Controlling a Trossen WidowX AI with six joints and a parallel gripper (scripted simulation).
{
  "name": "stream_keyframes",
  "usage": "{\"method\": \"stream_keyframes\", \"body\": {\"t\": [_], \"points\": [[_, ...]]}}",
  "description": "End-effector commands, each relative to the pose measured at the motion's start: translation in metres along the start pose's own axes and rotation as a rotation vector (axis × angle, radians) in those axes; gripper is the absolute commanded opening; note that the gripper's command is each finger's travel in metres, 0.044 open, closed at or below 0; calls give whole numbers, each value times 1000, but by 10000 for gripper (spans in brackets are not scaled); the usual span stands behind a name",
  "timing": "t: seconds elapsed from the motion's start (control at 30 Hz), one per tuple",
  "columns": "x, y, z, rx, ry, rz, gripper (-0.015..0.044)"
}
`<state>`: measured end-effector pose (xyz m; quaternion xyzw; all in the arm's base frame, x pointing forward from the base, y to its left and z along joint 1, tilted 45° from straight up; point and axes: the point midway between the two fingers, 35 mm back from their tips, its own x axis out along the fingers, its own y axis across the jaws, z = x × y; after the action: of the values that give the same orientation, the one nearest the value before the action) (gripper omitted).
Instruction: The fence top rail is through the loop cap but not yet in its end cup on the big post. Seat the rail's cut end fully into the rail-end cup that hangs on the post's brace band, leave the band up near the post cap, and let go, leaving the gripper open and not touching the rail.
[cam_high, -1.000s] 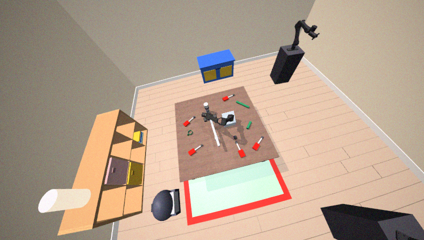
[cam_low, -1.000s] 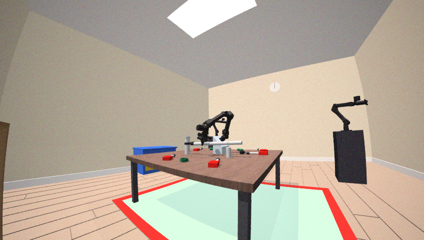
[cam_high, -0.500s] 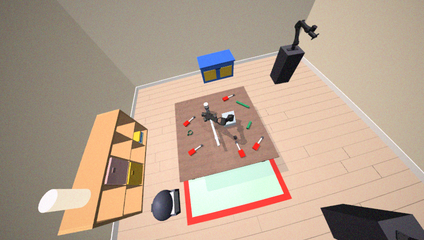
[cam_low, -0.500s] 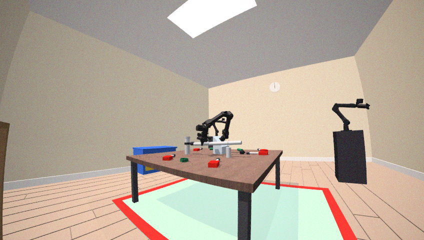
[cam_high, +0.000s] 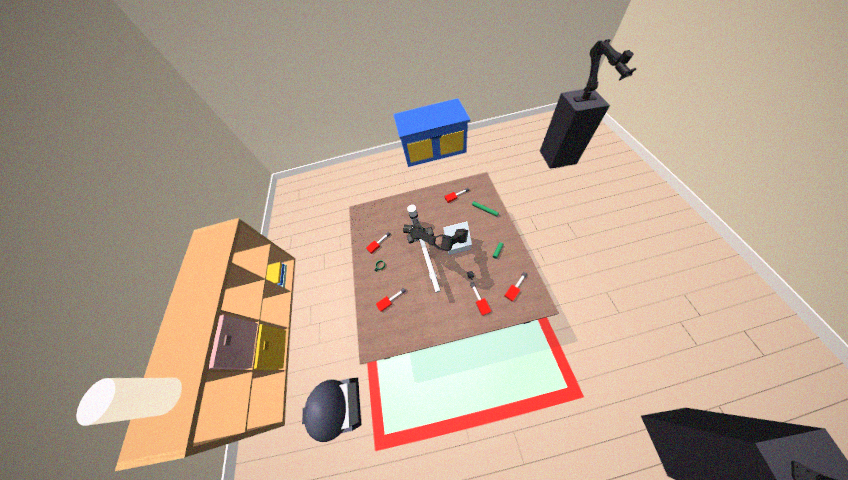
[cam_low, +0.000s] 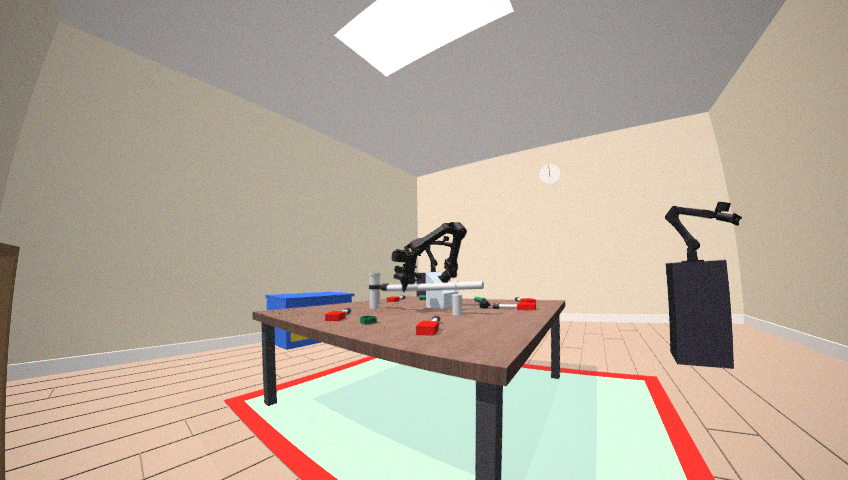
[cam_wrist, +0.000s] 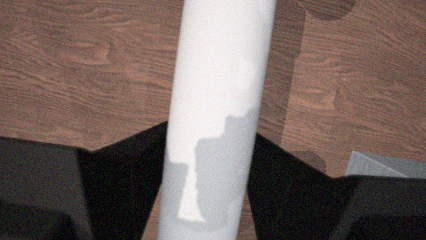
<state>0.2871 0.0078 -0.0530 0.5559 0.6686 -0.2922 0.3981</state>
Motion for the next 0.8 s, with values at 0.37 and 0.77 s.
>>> {"method": "stream_keyframes", "body": {"t": [0.37, 0.77], "points": [[-2, 1, 4, -2, -10, 5, 0], [0, 0, 0, -1, -1, 0, 0]]}}
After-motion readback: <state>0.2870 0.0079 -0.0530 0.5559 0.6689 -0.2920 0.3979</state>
